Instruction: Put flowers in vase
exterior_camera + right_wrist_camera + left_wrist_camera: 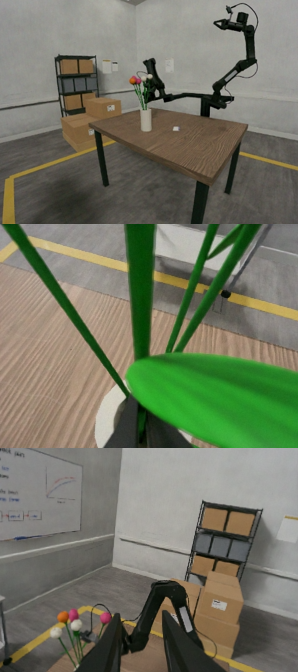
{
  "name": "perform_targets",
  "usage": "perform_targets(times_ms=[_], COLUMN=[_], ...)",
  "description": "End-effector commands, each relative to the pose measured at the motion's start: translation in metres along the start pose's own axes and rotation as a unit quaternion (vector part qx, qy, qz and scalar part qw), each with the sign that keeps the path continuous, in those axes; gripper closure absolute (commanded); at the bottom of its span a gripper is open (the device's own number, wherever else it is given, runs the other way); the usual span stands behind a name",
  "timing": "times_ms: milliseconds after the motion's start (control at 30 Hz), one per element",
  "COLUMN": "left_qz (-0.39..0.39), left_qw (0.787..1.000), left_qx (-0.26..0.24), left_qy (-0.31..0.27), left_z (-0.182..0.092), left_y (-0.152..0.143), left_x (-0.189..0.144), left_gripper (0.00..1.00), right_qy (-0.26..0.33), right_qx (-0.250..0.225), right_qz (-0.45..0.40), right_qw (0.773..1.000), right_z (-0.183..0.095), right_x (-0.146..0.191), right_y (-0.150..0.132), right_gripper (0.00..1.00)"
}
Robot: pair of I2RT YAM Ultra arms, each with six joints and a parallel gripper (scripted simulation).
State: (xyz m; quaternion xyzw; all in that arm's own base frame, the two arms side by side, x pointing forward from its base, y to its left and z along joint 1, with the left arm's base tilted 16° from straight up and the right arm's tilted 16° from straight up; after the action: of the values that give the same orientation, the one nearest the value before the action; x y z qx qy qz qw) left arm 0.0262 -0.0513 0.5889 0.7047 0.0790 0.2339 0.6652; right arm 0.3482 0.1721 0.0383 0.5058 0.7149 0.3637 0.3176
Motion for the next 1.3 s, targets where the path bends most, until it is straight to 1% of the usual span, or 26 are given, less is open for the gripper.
perform_targets(times_ms=[0, 267, 333, 400, 900, 967, 1000, 1267], left_qz=[-0.002, -0.002, -0.002, -0.002, -0.002, -0.002, -0.002, -0.002], left_qw=[1.000, 1.000, 1.000, 1.000, 1.000, 1.000, 1.000, 1.000], left_qx=[-0.014, -0.014, -0.014, -0.014, -0.014, -0.014, -0.014, -0.014], left_qy=[0.003, 0.003, 0.003, 0.003, 0.003, 0.003, 0.003, 0.003], left_z=[-0.0092, -0.0092, -0.0092, -0.0092, -0.0092, -0.0092, -0.0092, -0.0092], left_y=[0.0047, 0.0047, 0.0047, 0.0047, 0.0047, 0.0047, 0.0047, 0.0047], left_x=[0.0005, 0.0005, 0.0005, 0.0005, 0.0005, 0.0005, 0.0005, 0.0005], left_gripper=[0.70, 0.70, 0.70, 0.70, 0.70, 0.70, 0.70, 0.70], right_qy=[0.007, 0.008, 0.008, 0.008, 0.008, 0.008, 0.008, 0.006], right_qx=[-0.012, -0.005, -0.006, -0.006, -0.002, -0.002, -0.001, -0.001], right_qz=[0.001, -0.001, -0.001, -0.001, -0.002, -0.002, -0.002, -0.002], right_qw=[1.000, 1.000, 1.000, 1.000, 1.000, 1.000, 1.000, 1.000], right_z=[0.0014, -0.0007, -0.0007, -0.0007, -0.0007, -0.0007, -0.0008, -0.0002], right_x=[0.0011, 0.0016, 0.0017, 0.0017, 0.0014, 0.0014, 0.0013, -0.0002], right_y=[0.0038, -0.0007, -0.0001, -0.0001, -0.0034, -0.0034, -0.0038, -0.0041], right_gripper=[1.00, 1.00, 0.93, 0.93, 0.43, 0.43, 0.40, 0.40])
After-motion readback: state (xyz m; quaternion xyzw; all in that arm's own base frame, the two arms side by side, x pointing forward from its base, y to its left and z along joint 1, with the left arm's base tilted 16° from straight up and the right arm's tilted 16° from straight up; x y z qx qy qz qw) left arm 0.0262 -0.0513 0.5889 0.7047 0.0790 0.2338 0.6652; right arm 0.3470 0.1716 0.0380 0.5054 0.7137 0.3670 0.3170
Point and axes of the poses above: on each arm, the point where the finger pads meet when closed, its own z axis out along the fingers, its own x axis across the jaws, y = z × x, the point moved 10 cm from there along -z, back along the fingers, and after that the axes turned 13 degrees about z, right-handed, at the moved point
